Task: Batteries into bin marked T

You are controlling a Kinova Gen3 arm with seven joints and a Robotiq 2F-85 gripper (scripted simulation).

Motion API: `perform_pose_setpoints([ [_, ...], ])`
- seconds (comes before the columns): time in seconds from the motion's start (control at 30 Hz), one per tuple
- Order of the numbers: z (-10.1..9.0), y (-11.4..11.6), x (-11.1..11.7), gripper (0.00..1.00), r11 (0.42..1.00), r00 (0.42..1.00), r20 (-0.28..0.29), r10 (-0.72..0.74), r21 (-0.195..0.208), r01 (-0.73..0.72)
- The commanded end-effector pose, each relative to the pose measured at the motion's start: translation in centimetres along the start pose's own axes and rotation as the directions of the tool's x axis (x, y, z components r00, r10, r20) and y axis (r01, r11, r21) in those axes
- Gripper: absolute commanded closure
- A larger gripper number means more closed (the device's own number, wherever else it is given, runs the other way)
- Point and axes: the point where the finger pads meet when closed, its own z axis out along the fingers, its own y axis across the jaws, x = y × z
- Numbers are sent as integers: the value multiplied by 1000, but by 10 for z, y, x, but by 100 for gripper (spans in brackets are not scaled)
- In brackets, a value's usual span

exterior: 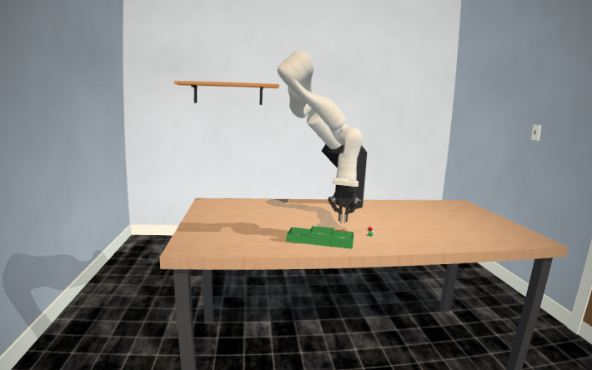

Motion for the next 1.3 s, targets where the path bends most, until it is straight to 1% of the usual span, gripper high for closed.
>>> perform_pose_setpoints([
  [0.0,1,-6,-1,91,1000,1000,-1,-10,2,10],
  [0.1,1,-6,-1,91,1000,1000,-1,-10,2,10],
  [0.23,11,-6,-1,91,1000,1000,-1,-10,2,10],
  [0.3,11,-6,-1,91,1000,1000,-1,-10,2,10],
  [0.8,51,-6,-1,91,1000,1000,-1,-10,2,10],
  [0.87,51,-6,-1,91,1000,1000,-1,-10,2,10],
  [0.97,59,-6,-1,91,1000,1000,-1,-10,2,10],
  [1.27,60,-6,-1,91,1000,1000,-1,-10,2,10],
])
